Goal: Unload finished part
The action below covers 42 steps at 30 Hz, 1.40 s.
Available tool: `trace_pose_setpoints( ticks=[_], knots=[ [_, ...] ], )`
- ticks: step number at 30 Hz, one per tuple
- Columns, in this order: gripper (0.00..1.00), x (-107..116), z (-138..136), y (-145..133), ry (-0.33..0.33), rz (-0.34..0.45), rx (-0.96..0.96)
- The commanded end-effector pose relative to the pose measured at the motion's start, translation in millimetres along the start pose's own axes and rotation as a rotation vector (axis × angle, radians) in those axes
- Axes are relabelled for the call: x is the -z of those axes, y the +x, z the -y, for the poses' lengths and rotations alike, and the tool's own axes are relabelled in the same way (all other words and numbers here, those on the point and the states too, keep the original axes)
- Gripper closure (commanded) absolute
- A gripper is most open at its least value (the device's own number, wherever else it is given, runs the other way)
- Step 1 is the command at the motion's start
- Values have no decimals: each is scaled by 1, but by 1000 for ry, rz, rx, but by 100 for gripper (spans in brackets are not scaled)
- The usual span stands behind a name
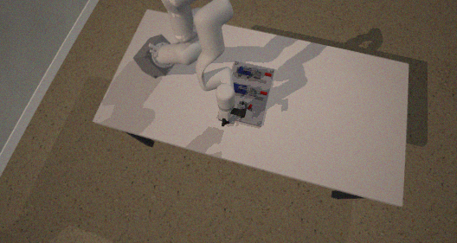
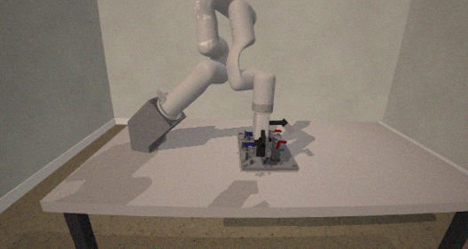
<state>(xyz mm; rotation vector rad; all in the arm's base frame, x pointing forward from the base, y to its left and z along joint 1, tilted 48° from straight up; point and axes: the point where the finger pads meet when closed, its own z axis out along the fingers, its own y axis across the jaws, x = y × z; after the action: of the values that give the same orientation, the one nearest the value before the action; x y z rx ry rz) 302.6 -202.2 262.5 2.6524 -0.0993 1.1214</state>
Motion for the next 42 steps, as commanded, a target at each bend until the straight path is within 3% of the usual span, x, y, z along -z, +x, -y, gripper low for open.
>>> trace_pose_setpoints(
  ticks=[1, 20, 42],
  knots=[
    [100, 0, -14, 1, 8, -6, 2],
    [100, 0, -40, 2, 8, -6, 2],
    [100, 0, -42, 2, 8, -6, 2]
  ],
)
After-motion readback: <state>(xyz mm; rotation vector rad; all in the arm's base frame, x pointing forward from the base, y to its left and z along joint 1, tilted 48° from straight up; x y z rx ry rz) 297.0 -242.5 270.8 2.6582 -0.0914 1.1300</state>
